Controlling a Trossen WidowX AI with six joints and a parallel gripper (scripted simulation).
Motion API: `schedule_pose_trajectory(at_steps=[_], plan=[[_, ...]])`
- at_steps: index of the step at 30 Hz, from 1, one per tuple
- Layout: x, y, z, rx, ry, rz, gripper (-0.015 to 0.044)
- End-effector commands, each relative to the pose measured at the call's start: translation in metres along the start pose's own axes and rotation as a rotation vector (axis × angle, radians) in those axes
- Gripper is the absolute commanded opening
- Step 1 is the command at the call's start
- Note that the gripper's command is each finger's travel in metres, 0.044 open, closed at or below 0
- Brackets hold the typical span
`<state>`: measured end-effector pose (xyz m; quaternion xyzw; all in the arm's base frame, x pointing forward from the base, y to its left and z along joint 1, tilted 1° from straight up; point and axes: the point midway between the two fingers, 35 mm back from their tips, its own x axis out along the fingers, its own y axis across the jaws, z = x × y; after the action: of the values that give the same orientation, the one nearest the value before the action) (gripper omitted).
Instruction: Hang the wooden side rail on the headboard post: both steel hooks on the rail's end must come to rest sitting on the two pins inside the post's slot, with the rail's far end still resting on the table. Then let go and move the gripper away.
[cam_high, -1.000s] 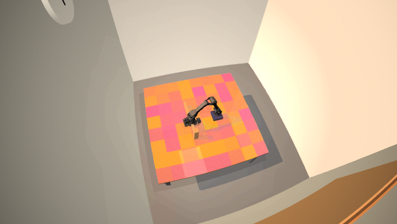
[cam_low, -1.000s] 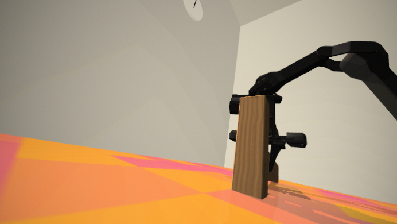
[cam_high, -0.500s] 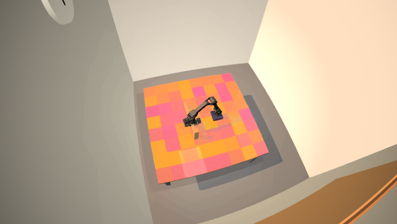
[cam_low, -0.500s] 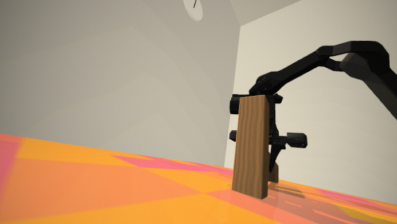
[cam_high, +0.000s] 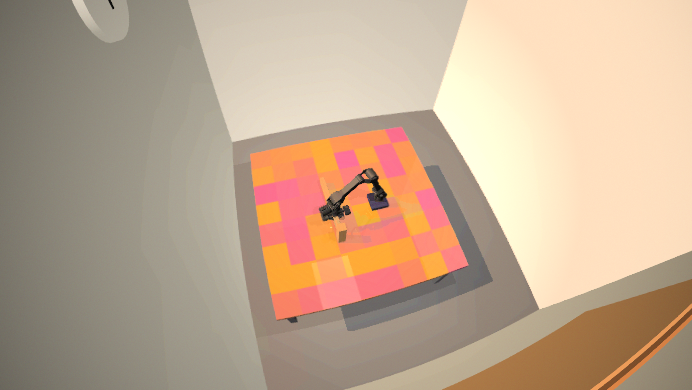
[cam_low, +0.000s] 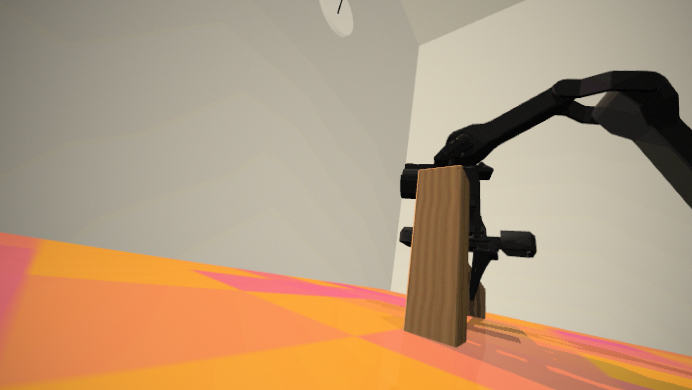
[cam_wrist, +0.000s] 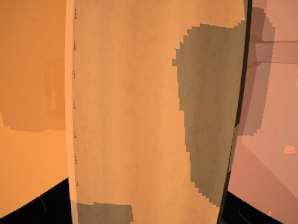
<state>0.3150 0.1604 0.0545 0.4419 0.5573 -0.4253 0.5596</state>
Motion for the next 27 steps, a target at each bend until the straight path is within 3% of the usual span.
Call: schedule_pose_trajectory(at_steps=[1,27], plan=[[-0.0026,0.0020,-0.0012,0.004,0.003,0.006,0.0000],[-0.0040,0.0042,-0.0034,0.004,0.004,0.006,0.0000]])
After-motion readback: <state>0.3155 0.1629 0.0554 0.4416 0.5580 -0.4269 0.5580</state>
